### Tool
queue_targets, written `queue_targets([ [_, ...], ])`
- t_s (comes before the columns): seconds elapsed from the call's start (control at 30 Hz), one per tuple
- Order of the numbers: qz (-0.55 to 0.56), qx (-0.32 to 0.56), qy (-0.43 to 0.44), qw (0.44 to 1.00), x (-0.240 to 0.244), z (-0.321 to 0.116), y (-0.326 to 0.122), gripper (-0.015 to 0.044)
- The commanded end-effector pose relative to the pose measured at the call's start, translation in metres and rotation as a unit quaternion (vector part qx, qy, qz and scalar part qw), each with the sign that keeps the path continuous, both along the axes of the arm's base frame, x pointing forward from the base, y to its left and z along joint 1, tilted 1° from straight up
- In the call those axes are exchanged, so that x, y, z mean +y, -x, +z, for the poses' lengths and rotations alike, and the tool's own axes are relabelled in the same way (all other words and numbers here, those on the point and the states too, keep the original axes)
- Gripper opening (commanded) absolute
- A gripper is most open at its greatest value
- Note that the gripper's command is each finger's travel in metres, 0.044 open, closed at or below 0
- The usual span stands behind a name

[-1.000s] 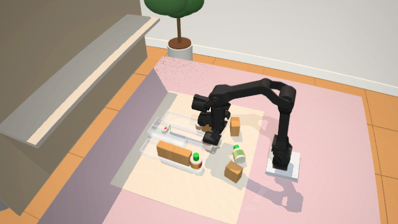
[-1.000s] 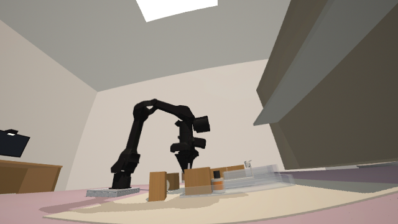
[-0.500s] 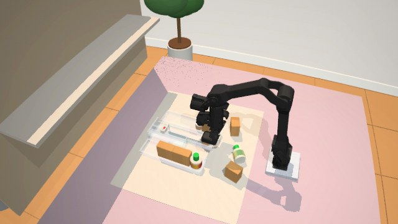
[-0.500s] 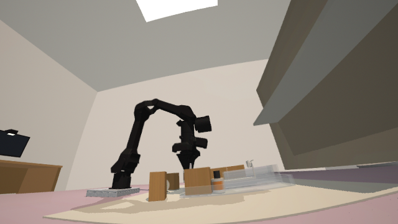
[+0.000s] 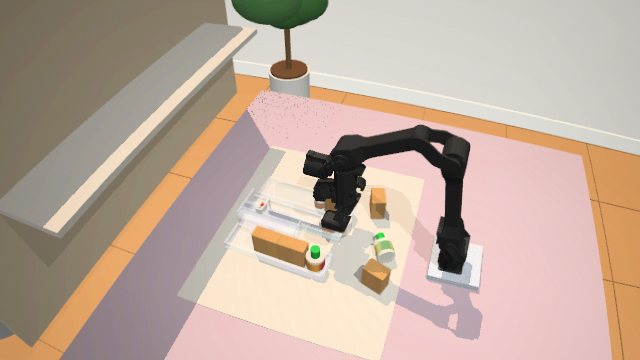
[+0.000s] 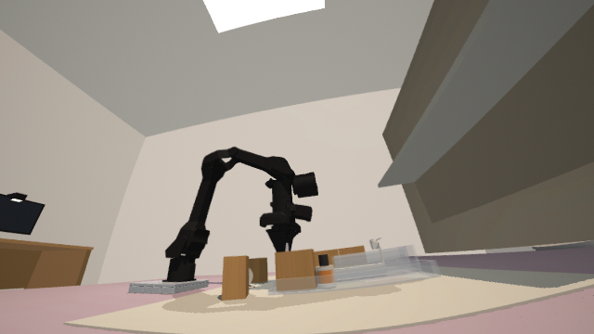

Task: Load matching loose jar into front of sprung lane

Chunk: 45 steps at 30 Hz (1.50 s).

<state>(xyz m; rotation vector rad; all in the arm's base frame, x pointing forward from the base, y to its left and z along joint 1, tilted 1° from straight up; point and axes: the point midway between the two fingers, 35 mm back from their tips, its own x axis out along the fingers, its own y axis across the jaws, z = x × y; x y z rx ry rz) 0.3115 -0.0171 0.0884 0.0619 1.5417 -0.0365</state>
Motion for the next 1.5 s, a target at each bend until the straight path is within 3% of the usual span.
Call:
queue_targets([
  [0.0,-0.002,-0.009,0.002,1.0,-0.001,0.001,-0.008,0.0],
  [1.47,-0.002,-0.01,0.002,1.0,-0.002,0.003,-0.028,0.0],
])
